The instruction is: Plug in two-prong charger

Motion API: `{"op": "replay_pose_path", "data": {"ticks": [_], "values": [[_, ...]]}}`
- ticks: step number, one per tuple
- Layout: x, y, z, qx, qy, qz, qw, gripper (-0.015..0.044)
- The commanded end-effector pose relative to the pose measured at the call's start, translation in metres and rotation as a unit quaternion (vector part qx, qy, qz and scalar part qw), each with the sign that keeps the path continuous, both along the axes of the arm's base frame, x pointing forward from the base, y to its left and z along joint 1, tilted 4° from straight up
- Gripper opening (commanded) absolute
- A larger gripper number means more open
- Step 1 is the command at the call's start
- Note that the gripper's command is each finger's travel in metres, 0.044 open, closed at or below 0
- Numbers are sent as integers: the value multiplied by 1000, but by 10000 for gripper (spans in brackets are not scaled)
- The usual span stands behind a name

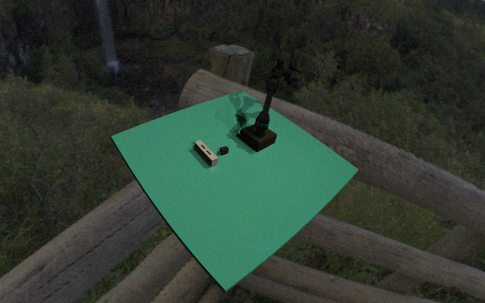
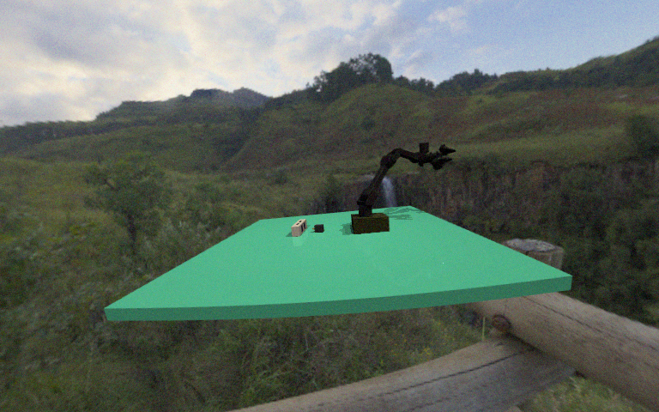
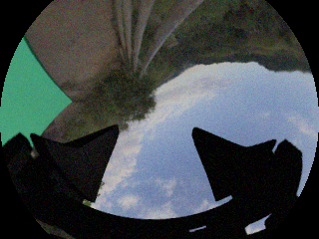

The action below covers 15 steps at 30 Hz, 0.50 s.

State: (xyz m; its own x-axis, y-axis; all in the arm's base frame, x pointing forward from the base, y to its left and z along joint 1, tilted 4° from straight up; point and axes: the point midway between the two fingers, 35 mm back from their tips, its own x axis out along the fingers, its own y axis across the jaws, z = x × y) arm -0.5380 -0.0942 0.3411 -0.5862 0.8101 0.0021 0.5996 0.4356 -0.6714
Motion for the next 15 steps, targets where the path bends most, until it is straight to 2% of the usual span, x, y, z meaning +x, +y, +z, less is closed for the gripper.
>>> {"op": "replay_pose_path", "data": {"ticks": [1,2,15], "values": [[0,-1,0,0,1,2,1000,426],[0,-4,0,-2,3,8,1000,440],[16,-93,-7,-31,21,142,989,440]]}}
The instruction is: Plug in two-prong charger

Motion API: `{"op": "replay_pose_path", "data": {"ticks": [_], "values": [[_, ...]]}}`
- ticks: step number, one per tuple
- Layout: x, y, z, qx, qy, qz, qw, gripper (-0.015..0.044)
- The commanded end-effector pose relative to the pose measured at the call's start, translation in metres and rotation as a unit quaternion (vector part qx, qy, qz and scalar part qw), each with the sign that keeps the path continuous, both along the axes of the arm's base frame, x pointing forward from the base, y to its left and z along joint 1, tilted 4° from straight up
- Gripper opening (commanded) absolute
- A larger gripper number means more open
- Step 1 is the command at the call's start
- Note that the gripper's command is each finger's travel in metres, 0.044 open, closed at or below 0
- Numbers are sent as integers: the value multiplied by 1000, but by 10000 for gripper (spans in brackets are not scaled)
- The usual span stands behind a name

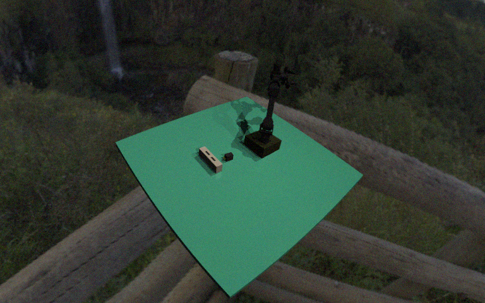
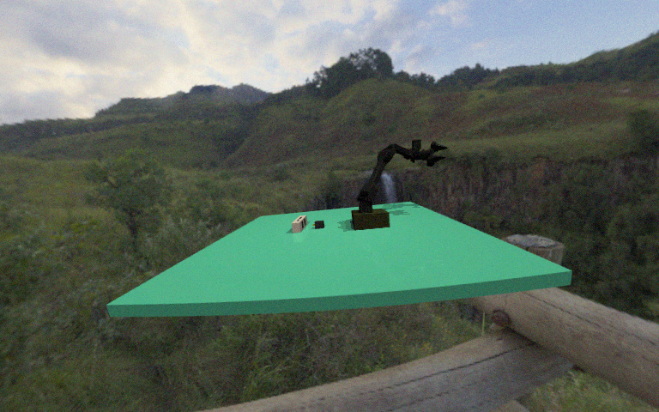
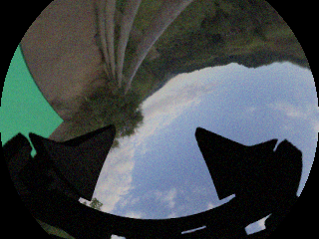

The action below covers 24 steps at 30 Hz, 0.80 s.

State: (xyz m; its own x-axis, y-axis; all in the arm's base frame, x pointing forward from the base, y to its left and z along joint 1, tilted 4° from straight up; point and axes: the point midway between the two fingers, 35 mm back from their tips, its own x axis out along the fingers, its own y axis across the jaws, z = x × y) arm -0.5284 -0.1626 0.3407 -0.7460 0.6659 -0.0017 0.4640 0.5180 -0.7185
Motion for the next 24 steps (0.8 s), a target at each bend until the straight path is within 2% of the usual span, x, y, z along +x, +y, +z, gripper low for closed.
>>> {"op": "replay_pose_path", "data": {"ticks": [1,24], "values": [[9,-31,-7,-8,-2,45,999,440],[88,-178,-42,-76,-21,255,964,440]]}}
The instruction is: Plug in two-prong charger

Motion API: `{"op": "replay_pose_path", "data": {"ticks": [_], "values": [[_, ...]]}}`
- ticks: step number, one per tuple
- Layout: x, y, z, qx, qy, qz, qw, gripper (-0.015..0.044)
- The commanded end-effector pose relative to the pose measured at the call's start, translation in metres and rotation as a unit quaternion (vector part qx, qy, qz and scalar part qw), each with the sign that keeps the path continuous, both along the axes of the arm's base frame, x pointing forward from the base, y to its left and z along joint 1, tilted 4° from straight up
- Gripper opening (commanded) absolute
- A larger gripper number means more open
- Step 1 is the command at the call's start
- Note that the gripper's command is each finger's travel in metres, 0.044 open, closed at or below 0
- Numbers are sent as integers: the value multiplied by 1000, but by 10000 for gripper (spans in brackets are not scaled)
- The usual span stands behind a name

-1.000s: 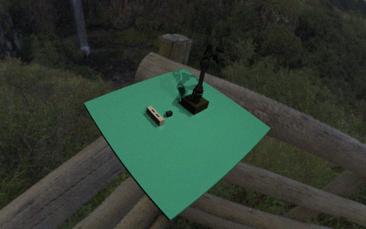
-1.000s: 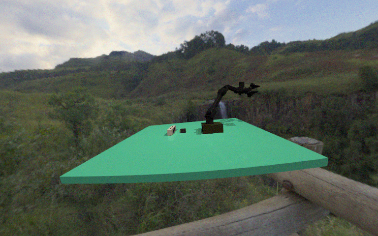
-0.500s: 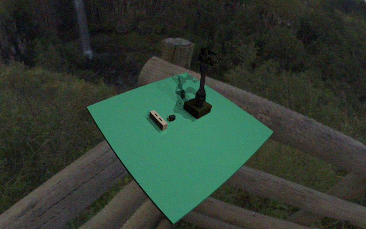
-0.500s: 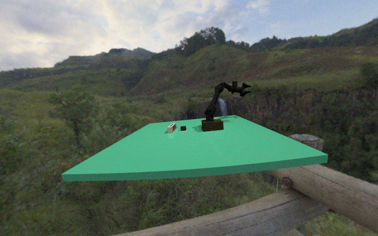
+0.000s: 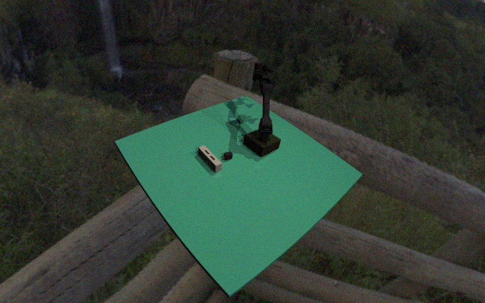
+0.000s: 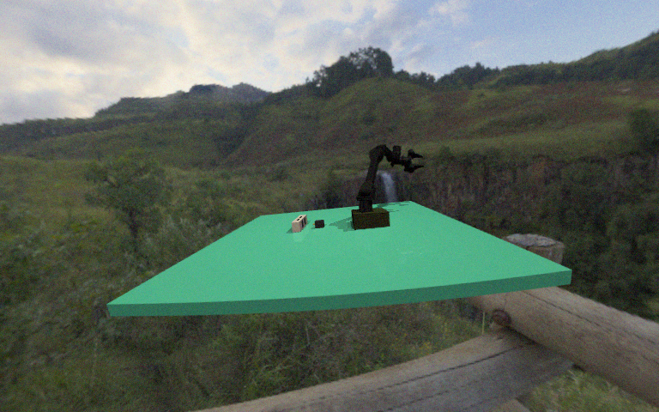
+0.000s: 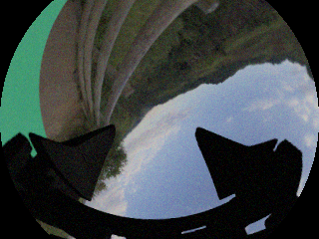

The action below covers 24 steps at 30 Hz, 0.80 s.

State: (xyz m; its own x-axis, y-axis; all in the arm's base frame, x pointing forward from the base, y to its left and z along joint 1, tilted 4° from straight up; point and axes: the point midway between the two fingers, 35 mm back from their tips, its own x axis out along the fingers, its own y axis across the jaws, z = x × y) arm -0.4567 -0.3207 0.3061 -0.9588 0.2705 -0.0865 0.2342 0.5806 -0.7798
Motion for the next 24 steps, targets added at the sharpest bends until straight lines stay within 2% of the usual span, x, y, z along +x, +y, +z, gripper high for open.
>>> {"op": "replay_pose_path", "data": {"ticks": [1,24], "values": [[20,-26,-9,-16,-10,43,999,440],[148,-134,-52,-86,-83,230,966,440]]}}
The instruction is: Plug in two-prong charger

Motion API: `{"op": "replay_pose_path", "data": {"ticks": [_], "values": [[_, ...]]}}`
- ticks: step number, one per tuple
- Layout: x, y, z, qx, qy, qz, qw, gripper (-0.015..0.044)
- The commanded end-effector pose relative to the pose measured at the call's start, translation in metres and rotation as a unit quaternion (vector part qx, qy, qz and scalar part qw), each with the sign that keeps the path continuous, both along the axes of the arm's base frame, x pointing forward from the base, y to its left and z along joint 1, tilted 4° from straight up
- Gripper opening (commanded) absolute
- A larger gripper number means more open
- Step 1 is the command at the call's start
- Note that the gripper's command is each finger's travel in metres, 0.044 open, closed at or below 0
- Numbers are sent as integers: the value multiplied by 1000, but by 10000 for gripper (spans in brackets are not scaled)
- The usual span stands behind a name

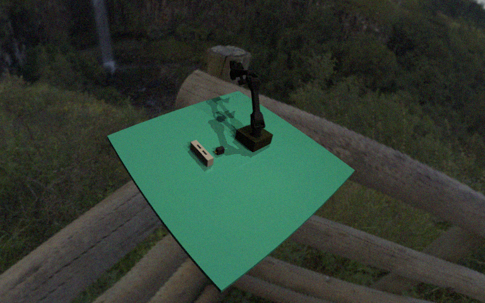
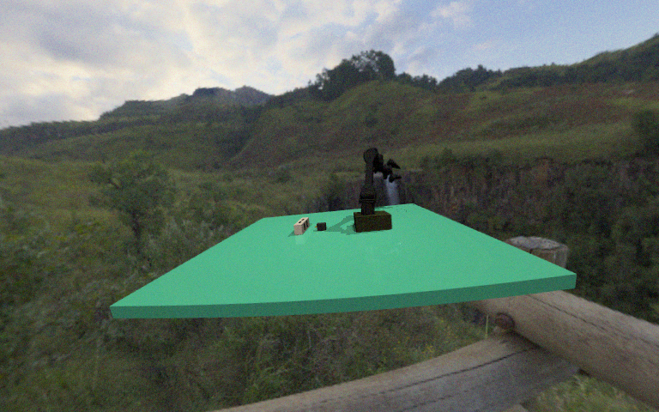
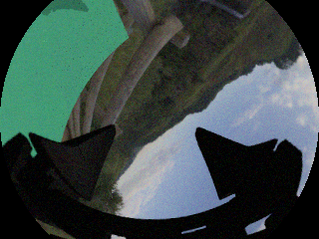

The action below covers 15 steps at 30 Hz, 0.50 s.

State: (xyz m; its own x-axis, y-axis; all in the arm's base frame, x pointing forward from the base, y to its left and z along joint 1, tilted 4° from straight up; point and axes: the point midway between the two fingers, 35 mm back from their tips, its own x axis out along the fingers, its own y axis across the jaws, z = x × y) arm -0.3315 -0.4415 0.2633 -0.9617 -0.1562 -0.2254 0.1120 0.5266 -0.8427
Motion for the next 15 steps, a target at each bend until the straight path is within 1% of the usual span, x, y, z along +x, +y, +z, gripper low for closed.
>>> {"op": "replay_pose_path", "data": {"ticks": [1,15], "values": [[29,-16,-12,-11,-21,35,999,440],[124,-55,-42,-36,-89,133,986,440]]}}
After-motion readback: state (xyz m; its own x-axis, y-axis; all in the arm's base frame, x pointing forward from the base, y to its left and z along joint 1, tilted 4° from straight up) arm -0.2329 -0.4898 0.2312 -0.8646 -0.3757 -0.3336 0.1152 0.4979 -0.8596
